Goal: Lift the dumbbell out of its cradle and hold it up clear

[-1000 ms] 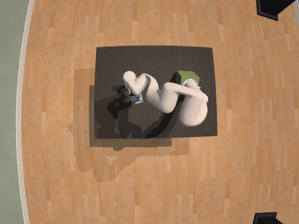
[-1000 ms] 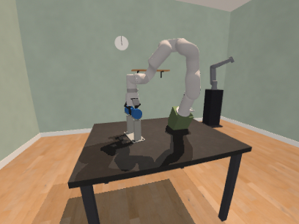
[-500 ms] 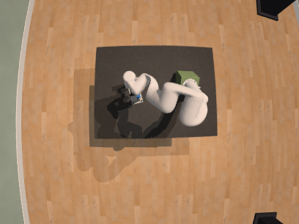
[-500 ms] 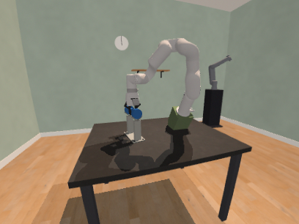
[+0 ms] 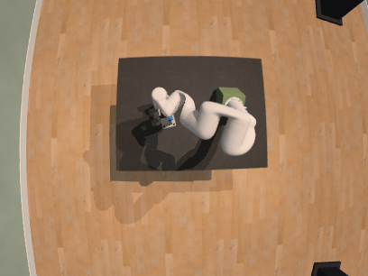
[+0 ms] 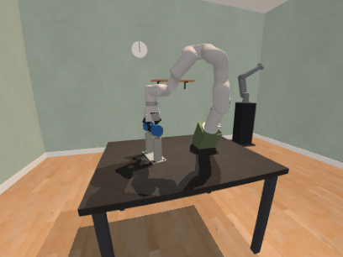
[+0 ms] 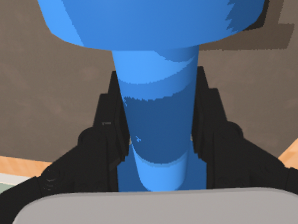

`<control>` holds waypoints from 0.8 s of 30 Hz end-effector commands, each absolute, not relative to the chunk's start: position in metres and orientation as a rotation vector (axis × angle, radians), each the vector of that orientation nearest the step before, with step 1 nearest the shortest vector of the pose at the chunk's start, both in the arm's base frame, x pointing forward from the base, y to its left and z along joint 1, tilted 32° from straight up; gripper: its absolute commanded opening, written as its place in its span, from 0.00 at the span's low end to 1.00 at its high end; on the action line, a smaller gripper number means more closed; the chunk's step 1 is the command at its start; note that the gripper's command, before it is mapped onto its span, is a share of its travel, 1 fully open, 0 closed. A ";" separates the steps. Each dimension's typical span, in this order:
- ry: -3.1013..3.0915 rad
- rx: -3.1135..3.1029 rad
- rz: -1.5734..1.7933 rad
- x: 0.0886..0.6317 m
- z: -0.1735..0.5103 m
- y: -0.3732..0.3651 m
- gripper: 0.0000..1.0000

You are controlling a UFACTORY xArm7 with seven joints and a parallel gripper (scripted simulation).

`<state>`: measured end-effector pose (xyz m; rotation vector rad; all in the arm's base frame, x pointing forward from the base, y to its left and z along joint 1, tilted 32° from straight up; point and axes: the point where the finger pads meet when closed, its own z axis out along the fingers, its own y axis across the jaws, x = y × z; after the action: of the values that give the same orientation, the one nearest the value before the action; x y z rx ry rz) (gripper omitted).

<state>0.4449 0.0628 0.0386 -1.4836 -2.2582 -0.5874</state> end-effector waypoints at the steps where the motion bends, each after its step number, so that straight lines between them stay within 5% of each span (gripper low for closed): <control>1: -2.259 -1.487 -0.589 0.446 0.041 0.060 0.00; 24: -2.259 -1.490 -0.585 0.447 0.072 0.040 0.00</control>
<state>0.4448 0.0464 0.0627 -1.4845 -2.2559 -0.5826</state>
